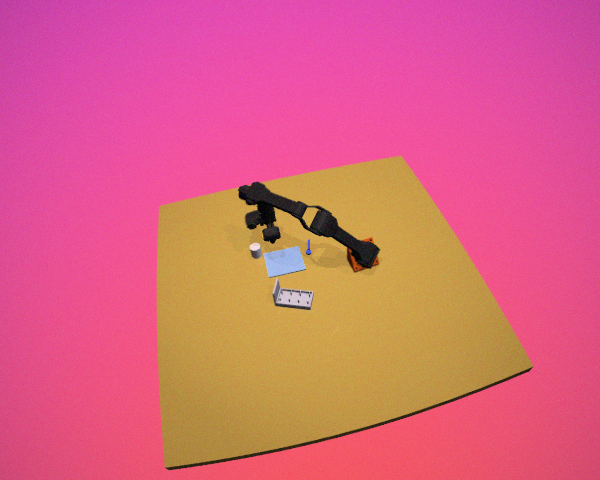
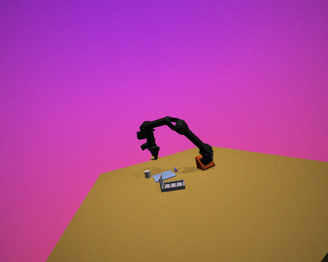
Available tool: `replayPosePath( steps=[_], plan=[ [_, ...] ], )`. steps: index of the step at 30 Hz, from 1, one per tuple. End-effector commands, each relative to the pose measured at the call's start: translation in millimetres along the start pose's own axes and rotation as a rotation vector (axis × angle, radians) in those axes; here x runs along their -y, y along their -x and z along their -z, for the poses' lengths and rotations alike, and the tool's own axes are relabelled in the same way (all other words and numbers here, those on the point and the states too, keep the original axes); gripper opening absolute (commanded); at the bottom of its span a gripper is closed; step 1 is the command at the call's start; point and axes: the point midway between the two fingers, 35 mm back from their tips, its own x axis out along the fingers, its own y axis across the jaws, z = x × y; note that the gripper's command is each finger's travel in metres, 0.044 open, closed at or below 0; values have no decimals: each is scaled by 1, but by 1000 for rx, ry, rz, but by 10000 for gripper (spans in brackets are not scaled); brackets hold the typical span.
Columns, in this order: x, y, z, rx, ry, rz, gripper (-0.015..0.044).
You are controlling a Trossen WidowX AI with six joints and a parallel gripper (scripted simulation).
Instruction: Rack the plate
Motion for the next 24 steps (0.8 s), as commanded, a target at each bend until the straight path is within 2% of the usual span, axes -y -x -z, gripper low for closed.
replayPosePath(
  steps=[1, 5, 24],
  plan=[
    [1, 11, 1, 2, 6, 4, 0],
    [-9, 15, 1, 5, -46, 6, 0],
    [-115, 35, 23, 48, -705, 17, 0]
  ],
)
